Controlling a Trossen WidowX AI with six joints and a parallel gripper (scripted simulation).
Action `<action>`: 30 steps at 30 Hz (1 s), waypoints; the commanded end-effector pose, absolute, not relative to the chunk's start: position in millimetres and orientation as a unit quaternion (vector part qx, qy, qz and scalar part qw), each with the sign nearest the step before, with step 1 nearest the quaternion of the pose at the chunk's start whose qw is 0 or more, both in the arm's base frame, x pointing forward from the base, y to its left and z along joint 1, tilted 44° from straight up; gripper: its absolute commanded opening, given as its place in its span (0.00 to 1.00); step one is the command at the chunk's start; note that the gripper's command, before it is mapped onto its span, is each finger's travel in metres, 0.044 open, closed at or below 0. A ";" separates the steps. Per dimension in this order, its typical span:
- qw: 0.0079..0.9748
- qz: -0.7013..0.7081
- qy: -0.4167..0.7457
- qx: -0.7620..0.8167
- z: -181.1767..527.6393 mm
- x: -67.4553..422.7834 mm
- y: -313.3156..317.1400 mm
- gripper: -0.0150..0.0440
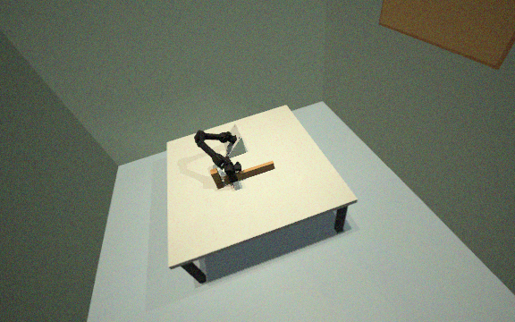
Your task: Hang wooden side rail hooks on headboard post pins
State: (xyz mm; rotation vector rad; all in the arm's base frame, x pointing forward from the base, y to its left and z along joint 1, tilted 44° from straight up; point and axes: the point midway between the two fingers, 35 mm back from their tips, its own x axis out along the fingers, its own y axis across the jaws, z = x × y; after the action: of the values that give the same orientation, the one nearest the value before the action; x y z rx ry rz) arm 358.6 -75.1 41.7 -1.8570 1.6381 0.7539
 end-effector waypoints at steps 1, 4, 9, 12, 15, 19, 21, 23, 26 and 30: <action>0.271 0.281 0.604 -0.695 44.5 359.9 -70.2 0.25; 0.271 0.281 0.604 -0.695 44.9 359.8 -69.8 0.25; 0.271 0.281 0.604 -0.695 45.4 359.7 -69.2 0.25; 0.271 0.281 0.604 -0.695 45.8 359.7 -68.9 0.25; 0.271 0.281 0.604 -0.695 46.2 359.6 -68.5 0.25; 0.271 0.281 0.604 -0.695 46.6 359.5 -68.1 0.25; 0.271 0.281 0.604 -0.695 46.9 359.5 -67.9 0.25; 0.271 0.281 0.604 -0.695 47.1 359.5 -67.6 0.25; 0.271 0.281 0.604 -0.695 47.5 359.4 -67.3 0.25; 0.271 0.281 0.604 -0.695 47.9 359.3 -66.8 0.25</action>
State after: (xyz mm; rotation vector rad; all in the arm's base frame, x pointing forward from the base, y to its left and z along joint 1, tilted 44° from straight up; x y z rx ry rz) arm 358.0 -71.5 45.0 -1.8570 1.6382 0.7555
